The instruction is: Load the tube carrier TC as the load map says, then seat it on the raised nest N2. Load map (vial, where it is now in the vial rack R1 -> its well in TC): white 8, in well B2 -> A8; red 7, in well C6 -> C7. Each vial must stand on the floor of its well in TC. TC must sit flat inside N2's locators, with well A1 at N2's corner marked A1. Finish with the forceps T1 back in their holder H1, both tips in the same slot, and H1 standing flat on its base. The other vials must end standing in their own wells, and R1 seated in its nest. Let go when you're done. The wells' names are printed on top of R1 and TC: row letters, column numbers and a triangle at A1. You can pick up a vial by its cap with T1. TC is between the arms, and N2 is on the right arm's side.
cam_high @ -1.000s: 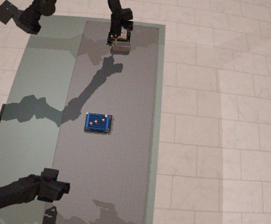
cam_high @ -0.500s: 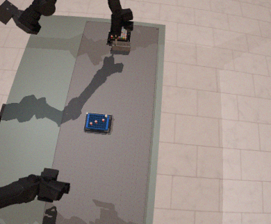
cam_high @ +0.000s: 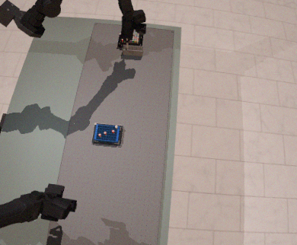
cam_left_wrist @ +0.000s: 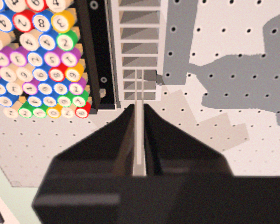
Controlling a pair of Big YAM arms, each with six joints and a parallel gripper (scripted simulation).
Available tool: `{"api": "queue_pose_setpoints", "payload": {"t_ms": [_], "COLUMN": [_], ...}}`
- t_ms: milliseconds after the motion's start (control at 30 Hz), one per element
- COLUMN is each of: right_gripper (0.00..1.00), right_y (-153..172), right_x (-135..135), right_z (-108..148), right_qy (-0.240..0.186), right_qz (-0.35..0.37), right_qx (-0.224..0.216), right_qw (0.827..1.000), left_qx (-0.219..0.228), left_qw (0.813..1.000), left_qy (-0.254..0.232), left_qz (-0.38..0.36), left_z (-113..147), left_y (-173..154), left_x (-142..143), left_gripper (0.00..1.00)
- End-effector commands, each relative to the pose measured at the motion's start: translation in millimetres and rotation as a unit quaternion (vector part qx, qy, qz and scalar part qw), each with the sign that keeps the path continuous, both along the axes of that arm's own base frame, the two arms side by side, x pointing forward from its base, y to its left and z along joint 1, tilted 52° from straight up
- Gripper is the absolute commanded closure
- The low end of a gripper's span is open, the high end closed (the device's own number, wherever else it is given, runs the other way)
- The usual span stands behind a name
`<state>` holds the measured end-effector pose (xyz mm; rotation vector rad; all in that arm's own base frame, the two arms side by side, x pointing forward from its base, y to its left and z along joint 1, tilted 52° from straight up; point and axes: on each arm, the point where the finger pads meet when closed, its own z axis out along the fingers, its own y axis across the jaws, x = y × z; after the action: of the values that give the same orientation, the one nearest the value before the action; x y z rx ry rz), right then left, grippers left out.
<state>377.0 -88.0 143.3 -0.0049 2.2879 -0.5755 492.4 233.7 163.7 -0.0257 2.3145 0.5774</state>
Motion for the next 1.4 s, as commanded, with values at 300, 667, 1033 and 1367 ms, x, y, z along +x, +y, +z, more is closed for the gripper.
{"api": "queue_pose_setpoints", "payload": {"t_ms": [300,667,1033,1367], "right_gripper": [0.0,0.0,0.0,0.0], "right_y": [0.6,0.6,0.6,0.6], "right_x": [2.1,2.1,2.1,2.1], "right_z": [4.5,4.5,4.5,4.5], "right_qy": [0.0,0.0,0.0,0.0], "right_qz": [0.006,0.006,0.006,0.006], "right_qx": [-0.005,-0.005,-0.005,-0.005], "right_qw": [1.0,1.0,1.0,1.0], "left_qx": [0.003,0.003,0.003,0.002], "left_qw": [1.0,1.0,1.0,1.0], "left_qy": [-0.001,-0.001,-0.001,0.001], "left_qz": [0.002,0.002,0.001,0.002], "left_z": [-3.7,-4.7,-6.4,-9.7], "left_y": [9.9,11.2,11.7,12.5], "left_x": [6.5,8.7,10.4,11.2], "left_gripper": [0.93,0.93,0.93,0.93]}}
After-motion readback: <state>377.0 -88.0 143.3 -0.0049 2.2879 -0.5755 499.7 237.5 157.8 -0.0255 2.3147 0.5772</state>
